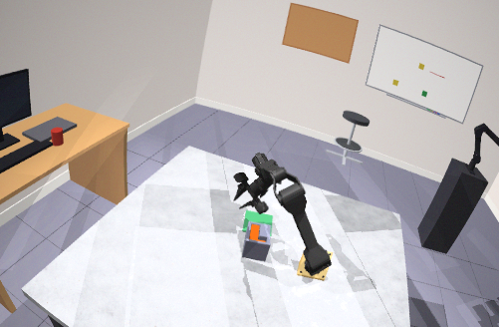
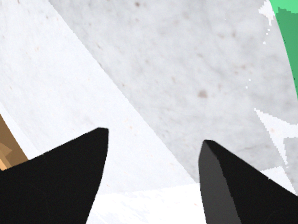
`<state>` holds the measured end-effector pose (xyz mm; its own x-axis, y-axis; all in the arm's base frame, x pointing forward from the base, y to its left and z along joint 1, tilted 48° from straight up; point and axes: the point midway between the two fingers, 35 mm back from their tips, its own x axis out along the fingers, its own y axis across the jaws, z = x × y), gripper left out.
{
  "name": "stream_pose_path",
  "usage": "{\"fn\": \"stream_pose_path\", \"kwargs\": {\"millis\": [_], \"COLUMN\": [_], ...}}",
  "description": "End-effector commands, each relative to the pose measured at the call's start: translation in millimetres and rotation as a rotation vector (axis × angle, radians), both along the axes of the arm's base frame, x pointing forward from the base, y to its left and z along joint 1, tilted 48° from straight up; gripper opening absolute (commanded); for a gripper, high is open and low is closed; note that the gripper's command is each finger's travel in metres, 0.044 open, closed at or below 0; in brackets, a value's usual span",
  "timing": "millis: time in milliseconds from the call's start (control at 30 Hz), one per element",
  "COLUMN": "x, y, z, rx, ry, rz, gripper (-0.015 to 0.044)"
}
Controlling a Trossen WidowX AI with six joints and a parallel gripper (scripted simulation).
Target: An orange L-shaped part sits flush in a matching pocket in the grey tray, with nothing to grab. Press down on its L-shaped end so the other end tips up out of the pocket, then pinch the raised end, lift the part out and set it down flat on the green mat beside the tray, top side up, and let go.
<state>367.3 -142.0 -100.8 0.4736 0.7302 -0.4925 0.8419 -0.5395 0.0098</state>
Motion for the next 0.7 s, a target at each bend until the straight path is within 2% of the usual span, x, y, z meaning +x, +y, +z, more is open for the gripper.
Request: {"fn": "stream_pose_path", "kwargs": {"millis": [0, 300, 667], "x": [-20.3, -50.6, -95.6], "y": [17.6, 36.3, 60.4], "z": [54.4, 105.7, 163.7], "rx": [-0.294, -0.48, -0.554], "ry": [-0.322, -0.674, -1.137], "rz": [0.416, 0.855, 1.347], "gripper": [0.018, 0.018, 0.018]}}
